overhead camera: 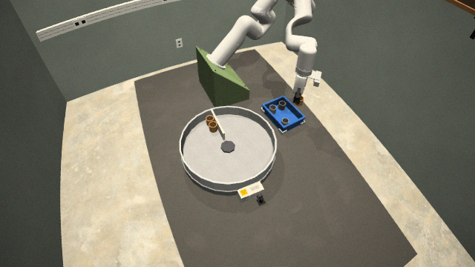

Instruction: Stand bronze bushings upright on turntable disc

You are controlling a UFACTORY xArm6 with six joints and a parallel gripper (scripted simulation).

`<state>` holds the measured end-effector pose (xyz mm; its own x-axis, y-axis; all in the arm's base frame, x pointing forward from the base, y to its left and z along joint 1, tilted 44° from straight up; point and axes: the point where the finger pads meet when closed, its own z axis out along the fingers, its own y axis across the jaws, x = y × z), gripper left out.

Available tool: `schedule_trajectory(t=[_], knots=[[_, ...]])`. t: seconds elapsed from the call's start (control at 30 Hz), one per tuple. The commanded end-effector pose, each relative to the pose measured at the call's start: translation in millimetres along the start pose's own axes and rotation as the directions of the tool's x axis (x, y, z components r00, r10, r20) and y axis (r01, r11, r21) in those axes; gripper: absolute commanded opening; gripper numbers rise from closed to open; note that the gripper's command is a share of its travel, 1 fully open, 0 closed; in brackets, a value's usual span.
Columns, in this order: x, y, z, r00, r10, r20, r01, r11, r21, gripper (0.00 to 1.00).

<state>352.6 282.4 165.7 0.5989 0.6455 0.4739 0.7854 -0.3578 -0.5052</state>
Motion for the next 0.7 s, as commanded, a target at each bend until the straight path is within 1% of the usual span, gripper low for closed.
schedule_trajectory(t=[0.0, 0.4, 0.67], knots=[[1, 0, -1, 1.0, -0.001, -0.003, 0.001, 1.0, -0.002, 0.0], [-1, 2, -1, 1.0, -0.001, -0.003, 0.001, 1.0, -0.002, 0.0], [-16, 17, -1, 1.0, -0.001, -0.003, 0.001, 1.0, -0.002, 0.0]])
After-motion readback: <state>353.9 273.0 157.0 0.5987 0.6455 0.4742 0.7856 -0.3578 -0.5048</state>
